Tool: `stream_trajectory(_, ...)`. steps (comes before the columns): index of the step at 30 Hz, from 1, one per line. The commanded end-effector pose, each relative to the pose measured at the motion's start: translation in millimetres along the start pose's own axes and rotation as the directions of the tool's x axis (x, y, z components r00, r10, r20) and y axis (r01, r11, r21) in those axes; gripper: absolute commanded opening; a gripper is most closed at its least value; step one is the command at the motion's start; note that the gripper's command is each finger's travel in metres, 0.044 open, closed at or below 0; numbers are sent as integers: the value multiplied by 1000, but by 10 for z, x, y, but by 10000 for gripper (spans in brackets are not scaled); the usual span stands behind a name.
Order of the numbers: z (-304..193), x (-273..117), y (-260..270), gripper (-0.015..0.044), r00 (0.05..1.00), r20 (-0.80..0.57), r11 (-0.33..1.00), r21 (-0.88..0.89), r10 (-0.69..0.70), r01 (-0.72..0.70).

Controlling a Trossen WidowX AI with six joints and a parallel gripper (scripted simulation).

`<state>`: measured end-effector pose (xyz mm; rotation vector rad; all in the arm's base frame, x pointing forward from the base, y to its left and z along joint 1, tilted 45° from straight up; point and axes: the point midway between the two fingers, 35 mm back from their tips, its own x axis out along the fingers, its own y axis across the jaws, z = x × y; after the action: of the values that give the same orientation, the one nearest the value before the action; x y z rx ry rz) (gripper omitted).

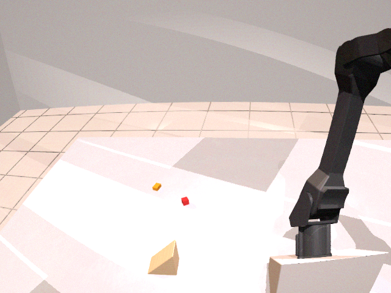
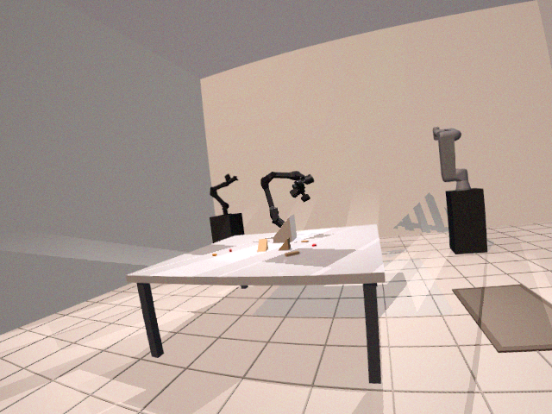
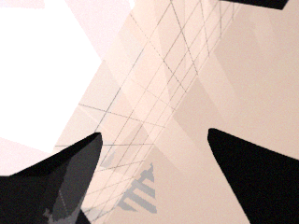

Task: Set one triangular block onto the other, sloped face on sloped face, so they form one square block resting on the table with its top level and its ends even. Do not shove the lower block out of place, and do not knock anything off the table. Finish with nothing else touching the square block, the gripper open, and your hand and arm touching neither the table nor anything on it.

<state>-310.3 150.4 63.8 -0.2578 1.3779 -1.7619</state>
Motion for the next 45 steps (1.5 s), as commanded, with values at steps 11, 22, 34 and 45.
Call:
stream_trajectory(11, -56, -1321, 851, 440, 918, -276, 849, -371, 285, -376)
stream_trajectory(22, 558, -2468, 1758, 440, 738, -353, 541, -512, 575, -667)
stream_trajectory(34, 1898, -3257, 2580, 440, 572, -189, 327, -662, 798, -674)
stream_trajectory(45, 3501, -3358, 2971, 440, 550, 113, 401, -805, 827, -437)
